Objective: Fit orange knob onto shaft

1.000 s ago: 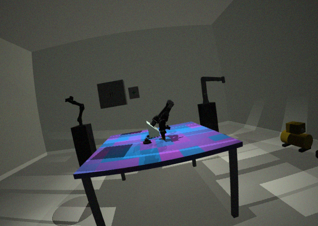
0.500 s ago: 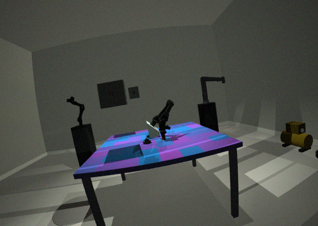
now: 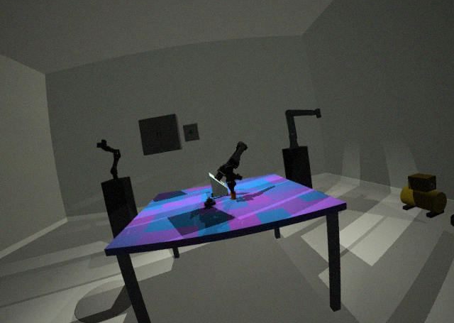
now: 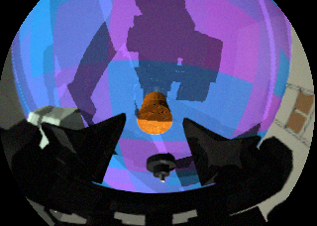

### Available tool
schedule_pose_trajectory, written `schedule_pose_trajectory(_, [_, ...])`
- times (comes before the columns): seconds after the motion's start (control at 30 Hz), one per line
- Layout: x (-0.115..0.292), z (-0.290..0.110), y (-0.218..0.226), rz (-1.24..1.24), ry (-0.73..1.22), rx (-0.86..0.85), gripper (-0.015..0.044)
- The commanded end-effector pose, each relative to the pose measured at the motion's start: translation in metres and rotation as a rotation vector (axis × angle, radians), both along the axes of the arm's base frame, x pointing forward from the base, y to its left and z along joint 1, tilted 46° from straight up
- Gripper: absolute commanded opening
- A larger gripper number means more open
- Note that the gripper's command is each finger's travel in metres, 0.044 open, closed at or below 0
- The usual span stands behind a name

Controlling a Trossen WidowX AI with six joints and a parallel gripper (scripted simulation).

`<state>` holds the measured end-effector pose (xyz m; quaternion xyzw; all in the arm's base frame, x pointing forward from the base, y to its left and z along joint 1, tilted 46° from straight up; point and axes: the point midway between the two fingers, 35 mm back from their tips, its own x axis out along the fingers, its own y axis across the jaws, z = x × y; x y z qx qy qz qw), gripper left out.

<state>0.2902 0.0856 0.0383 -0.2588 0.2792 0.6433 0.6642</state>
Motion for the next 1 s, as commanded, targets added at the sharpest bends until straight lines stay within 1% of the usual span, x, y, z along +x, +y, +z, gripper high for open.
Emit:
schedule_pose_trajectory(0.0, [-0.002,0.030,-0.027,0.001,-0.015,0.001,0.0440])
schedule_pose_trajectory(0.27, [-0.002,0.029,-0.026,0.001,-0.015,0.001,0.0440])
schedule_pose_trajectory(0.37, [-0.002,0.020,-0.017,0.001,-0.015,0.002,0.0440])
schedule_pose_trajectory(0.97, [0.001,0.002,0.000,0.001,-0.015,-0.001,0.0440])
